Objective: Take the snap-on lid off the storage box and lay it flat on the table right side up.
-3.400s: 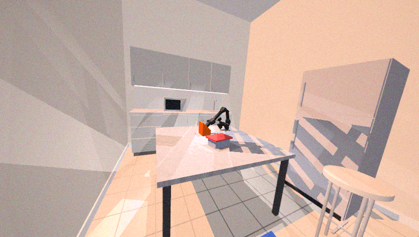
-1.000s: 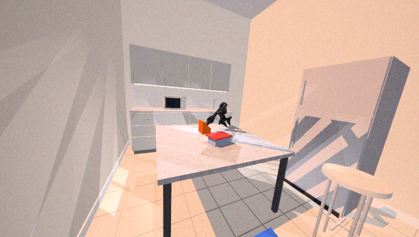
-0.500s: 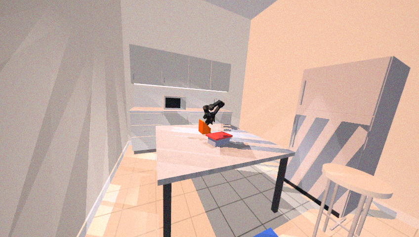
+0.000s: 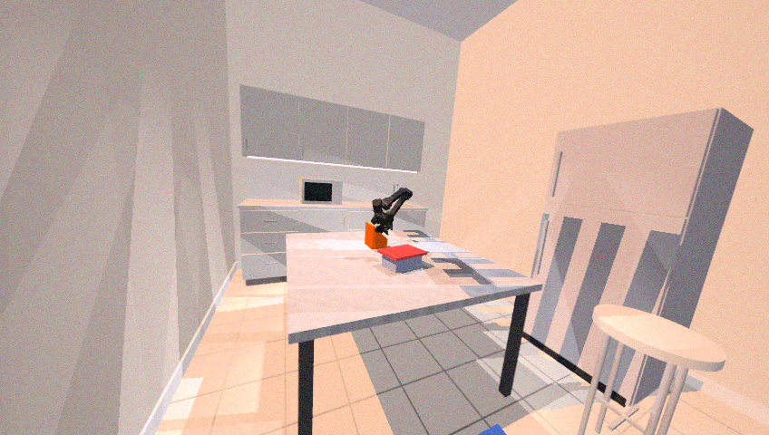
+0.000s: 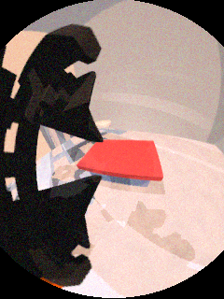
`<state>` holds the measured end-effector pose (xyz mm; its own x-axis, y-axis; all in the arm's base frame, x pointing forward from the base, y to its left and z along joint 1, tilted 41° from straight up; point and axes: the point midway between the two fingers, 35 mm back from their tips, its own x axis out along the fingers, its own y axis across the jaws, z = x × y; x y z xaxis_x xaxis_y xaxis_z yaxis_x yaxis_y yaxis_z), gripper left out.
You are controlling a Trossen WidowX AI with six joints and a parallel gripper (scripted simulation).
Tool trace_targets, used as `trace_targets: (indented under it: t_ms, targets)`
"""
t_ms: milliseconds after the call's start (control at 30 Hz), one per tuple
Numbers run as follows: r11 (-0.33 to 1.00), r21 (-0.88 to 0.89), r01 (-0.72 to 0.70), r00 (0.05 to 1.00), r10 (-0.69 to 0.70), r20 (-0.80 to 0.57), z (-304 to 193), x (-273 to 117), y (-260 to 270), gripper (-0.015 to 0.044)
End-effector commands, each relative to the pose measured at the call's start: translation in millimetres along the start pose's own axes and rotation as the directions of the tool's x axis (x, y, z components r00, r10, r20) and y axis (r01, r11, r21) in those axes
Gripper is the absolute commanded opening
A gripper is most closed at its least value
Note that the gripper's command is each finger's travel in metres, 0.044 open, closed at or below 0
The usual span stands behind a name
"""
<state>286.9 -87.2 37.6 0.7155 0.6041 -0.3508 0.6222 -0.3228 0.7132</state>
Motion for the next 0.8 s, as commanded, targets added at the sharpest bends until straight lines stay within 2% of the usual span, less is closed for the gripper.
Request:
trace_targets:
  t_ms: [0, 767]
  targets:
    - [1.0, 0.024, 0.011, 1.0, -0.011, -0.005, -4.9, 24.1, -35.4, 0.0235]
    - [0.999, 0.021, 0.024, 1.0, -0.024, -0.001, -2.6, 46.9, -40.8, 0.0235]
